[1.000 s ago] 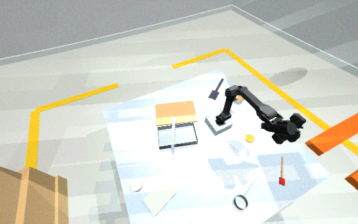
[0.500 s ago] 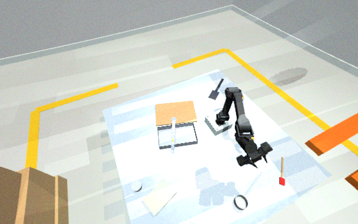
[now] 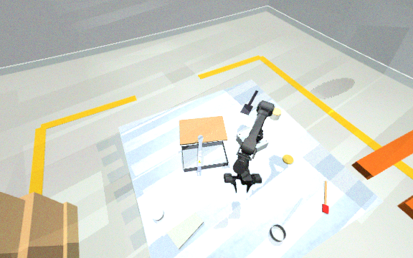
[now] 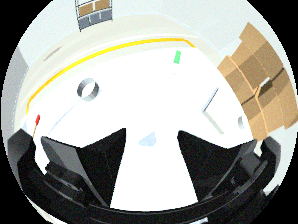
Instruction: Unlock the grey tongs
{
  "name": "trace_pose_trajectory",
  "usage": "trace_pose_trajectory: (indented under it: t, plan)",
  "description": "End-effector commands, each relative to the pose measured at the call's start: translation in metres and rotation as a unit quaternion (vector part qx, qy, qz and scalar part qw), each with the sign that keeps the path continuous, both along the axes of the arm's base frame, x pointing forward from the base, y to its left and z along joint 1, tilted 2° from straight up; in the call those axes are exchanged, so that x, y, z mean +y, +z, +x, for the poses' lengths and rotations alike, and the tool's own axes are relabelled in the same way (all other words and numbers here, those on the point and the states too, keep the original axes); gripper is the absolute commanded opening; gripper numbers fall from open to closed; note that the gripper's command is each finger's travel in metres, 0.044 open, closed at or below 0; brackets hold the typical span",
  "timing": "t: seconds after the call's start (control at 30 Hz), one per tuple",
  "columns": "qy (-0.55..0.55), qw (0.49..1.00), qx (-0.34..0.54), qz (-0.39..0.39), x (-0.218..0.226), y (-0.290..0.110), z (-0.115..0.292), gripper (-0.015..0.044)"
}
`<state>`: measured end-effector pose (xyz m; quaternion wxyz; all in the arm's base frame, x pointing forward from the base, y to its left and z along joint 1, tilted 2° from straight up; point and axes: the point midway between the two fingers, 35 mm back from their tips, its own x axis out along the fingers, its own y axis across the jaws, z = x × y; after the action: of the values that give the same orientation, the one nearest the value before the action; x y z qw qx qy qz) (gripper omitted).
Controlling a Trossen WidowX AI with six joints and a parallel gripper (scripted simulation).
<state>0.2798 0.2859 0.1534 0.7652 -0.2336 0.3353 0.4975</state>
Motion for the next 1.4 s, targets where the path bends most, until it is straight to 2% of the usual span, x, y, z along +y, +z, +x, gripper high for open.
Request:
trace_pose_trajectory:
  t: [0.0,0.27,0.47,0.53,1.37]
  plan:
    - [-0.036,0.995,-0.051,-0.073,-0.057,-0.026,0.041,0.026]
    - [-0.087,0.963,-0.104,-0.234,-0.183,-0.066,0.086,0.026]
    - [-0.102,0.922,-0.096,-0.362,-0.282,-0.092,0.087,0.026]
    - [-0.103,0.912,-0.089,-0.388,-0.303,-0.097,0.084,0.026]
    - [-0.103,0.91,-0.088,-0.391,-0.305,-0.109,0.097,0.026]
